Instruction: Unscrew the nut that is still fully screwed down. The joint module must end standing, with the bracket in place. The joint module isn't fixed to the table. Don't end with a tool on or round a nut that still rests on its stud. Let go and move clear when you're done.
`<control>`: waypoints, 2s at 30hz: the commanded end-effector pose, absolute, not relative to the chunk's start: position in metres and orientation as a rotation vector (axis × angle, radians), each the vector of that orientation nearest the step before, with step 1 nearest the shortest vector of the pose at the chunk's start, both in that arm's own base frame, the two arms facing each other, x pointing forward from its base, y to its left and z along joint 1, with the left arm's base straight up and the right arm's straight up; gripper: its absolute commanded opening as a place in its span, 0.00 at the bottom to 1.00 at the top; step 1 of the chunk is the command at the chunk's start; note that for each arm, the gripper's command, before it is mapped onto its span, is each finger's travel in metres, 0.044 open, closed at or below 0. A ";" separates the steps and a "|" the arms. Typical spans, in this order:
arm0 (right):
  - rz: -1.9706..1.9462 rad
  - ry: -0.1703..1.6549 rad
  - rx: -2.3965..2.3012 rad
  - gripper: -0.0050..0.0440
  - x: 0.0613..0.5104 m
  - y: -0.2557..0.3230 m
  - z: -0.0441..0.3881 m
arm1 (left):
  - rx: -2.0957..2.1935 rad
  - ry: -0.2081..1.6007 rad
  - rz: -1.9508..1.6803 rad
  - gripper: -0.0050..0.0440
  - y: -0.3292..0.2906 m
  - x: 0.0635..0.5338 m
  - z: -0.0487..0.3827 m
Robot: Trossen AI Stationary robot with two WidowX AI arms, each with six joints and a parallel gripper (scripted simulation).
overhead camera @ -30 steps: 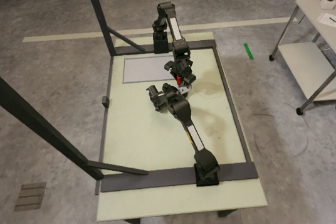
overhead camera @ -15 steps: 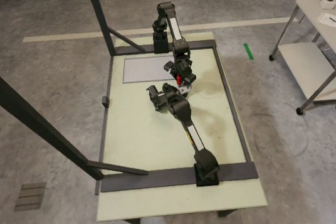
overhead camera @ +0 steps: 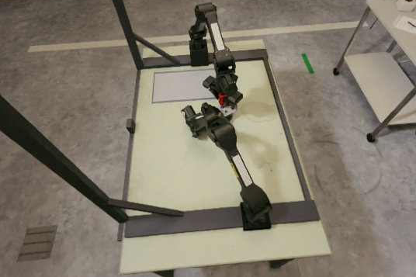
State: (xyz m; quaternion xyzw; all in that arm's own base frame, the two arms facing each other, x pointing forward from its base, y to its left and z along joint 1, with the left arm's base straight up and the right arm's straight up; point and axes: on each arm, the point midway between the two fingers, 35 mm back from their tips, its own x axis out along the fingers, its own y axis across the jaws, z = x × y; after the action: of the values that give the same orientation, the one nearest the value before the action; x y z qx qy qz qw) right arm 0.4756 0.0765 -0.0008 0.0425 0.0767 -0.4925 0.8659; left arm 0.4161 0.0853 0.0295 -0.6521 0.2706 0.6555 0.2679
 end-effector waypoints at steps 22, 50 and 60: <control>-1.028 0.130 0.134 0.60 0.481 0.078 0.022 | -1.786 0.703 1.729 0.61 0.086 0.422 0.045; -1.028 0.130 0.134 0.60 0.481 0.078 0.022 | -1.106 1.254 1.085 0.61 0.086 0.421 0.039; -1.028 0.130 0.134 0.60 0.481 0.078 0.022 | -0.769 1.403 0.755 0.61 0.086 0.422 0.039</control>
State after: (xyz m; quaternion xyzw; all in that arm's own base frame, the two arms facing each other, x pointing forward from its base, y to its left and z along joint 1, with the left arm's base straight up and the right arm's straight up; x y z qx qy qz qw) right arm 0.4756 0.0765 -0.0008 0.0425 0.0767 -0.4925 0.8659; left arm 0.4172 0.0856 0.0303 -0.3793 0.5966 0.3787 0.5973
